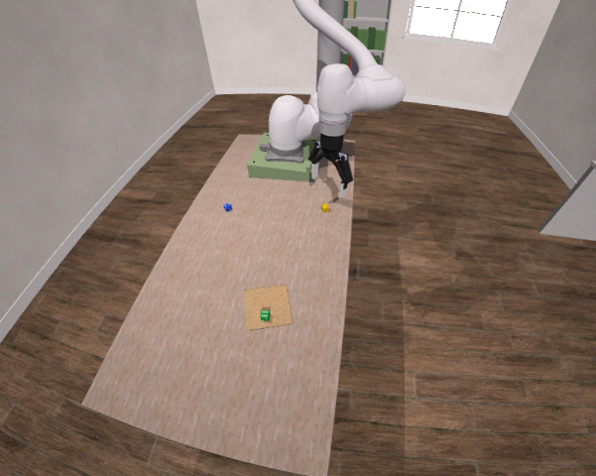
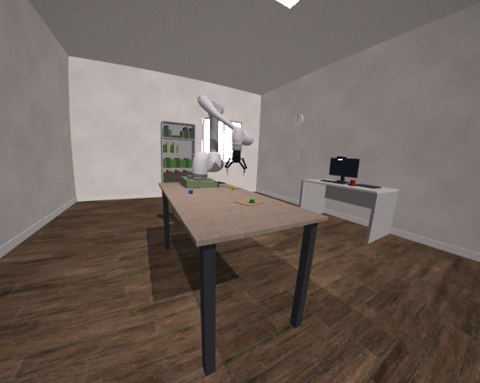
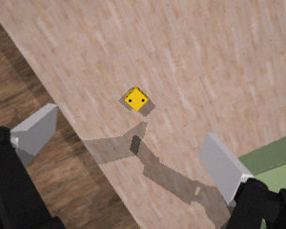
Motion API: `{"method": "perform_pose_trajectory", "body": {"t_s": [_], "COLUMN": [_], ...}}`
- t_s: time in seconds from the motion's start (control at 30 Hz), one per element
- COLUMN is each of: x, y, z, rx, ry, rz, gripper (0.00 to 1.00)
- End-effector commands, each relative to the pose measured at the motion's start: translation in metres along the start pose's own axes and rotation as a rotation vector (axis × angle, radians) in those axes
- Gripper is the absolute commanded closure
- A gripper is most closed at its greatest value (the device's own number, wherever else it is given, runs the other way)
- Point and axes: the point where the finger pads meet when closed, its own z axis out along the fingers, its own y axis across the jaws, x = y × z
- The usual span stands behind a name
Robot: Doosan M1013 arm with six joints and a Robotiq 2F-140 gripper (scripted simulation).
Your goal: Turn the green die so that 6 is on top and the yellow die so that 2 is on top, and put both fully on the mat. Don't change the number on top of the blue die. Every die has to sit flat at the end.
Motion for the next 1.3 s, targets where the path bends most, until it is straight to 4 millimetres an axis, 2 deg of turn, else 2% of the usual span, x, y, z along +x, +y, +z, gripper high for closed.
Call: {"method": "perform_pose_trajectory", "body": {"t_s": [0.0, 0.1, 0.2, 0.23, 0.63, 0.73, 0.87, 1.0, 1.03, 1.27], "x": [0.001, 0.001, 0.001, 0.002, 0.003, 0.003, 0.003, 0.003, 0.003, 0.003], "y": [0.001, 0.001, 0.001, 0.002, 0.004, 0.004, 0.005, 0.005, 0.005, 0.005], "z": [0.003, 0.005, 0.006, 0.008, 0.016, 0.016, 0.019, 0.019, 0.019, 0.019], "rx": [0.007, 0.008, 0.008, 0.009, 0.012, 0.012, 0.013, 0.013, 0.013, 0.013], "ry": [-0.016, -0.016, -0.016, -0.015, -0.014, -0.014, -0.013, -0.013, -0.013, -0.013], "rz": [-0.174, -0.273, -0.291, -0.390, -0.775, -0.785, -0.940, -0.968, -0.968, -0.968], "gripper": [0.00, 0.00, 0.00, 0.00, 0.00, 0.00, 0.00, 0.00, 0.68, 0.68]}}
